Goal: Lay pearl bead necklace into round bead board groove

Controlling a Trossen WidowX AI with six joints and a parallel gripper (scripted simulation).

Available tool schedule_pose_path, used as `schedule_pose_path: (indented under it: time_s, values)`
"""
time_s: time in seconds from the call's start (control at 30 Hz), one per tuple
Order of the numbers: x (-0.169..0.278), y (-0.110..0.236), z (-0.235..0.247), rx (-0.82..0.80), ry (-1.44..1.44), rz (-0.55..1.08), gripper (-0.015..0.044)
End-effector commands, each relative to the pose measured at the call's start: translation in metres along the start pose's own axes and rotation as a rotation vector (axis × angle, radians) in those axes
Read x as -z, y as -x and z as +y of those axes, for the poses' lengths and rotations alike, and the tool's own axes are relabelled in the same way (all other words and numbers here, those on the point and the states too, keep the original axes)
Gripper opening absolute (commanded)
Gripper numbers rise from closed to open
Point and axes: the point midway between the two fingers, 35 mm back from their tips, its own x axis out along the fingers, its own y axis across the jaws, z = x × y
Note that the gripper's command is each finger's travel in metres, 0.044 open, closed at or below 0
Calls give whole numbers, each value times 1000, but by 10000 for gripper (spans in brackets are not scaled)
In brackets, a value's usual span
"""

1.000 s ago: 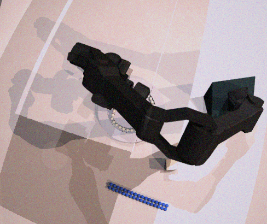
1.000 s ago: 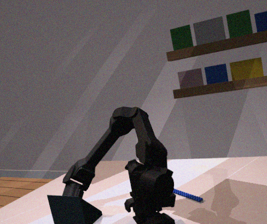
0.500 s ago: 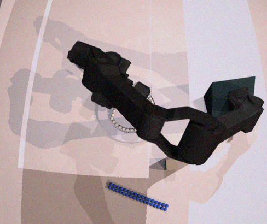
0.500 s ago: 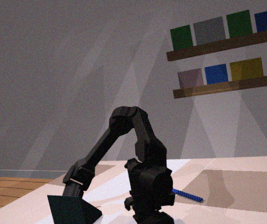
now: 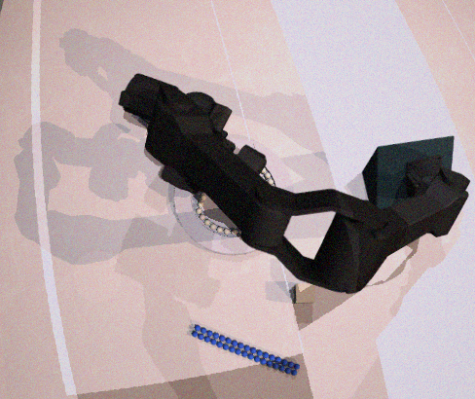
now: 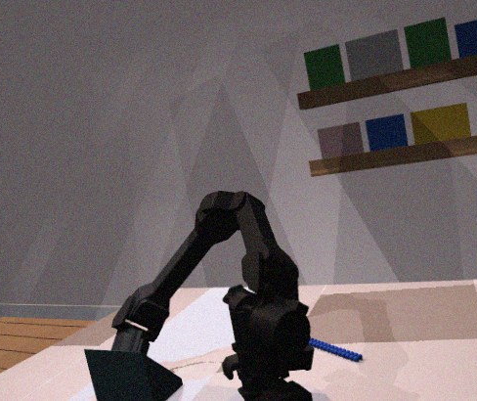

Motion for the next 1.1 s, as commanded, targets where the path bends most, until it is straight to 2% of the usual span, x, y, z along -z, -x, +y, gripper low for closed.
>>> schedule_pose_path:
  time_s: [0.0, 0.47, 1.03, 1.07]
  values:
    - [-1, 0, 0, -1, 2, 1, 79]
    - [0, 1, 1, -5, -6, 0, 440]
    - [0, 7, 1, -2, -6, -5, 440]
    - [-1, 7, 1, -2, -2, -5, 414]
